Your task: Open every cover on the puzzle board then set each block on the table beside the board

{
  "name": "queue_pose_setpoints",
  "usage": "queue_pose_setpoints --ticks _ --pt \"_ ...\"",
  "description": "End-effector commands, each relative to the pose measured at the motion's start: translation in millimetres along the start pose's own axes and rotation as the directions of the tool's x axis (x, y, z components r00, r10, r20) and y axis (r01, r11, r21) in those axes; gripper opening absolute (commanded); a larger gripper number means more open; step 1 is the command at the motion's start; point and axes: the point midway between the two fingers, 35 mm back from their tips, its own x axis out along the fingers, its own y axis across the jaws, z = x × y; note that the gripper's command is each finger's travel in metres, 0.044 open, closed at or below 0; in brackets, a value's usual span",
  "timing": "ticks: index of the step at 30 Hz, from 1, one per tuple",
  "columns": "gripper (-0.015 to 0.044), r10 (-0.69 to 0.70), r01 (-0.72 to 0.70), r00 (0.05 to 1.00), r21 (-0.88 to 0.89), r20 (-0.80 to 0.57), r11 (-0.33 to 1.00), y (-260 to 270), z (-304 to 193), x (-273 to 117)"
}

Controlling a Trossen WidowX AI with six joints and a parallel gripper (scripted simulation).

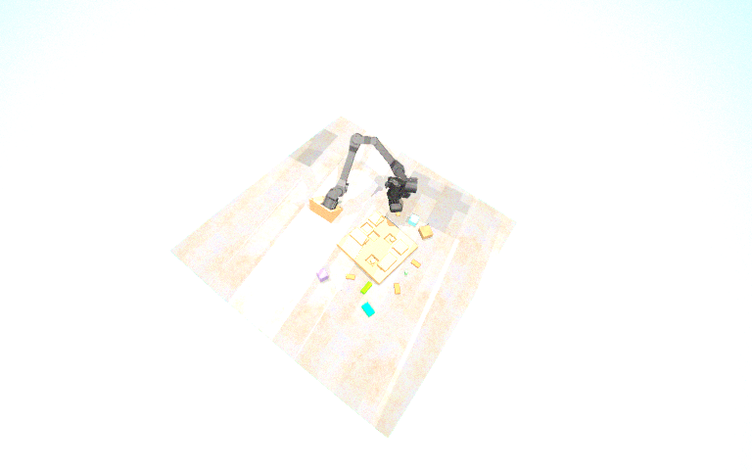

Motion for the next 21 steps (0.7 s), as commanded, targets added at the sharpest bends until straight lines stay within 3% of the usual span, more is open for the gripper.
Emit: queue_pose_setpoints --ticks 1,14,21 --pt "0.008 0.0 0.0 1.0 0.006 -0.005 1.0 0 -3 9" --pt "0.008 0.003 -0.003 1.0 0.007 -0.002 1.0 2 -4 23" --pt "0.0264 0.006 -0.006 1.0 0.001 0.002 1.0 3 -3 20"
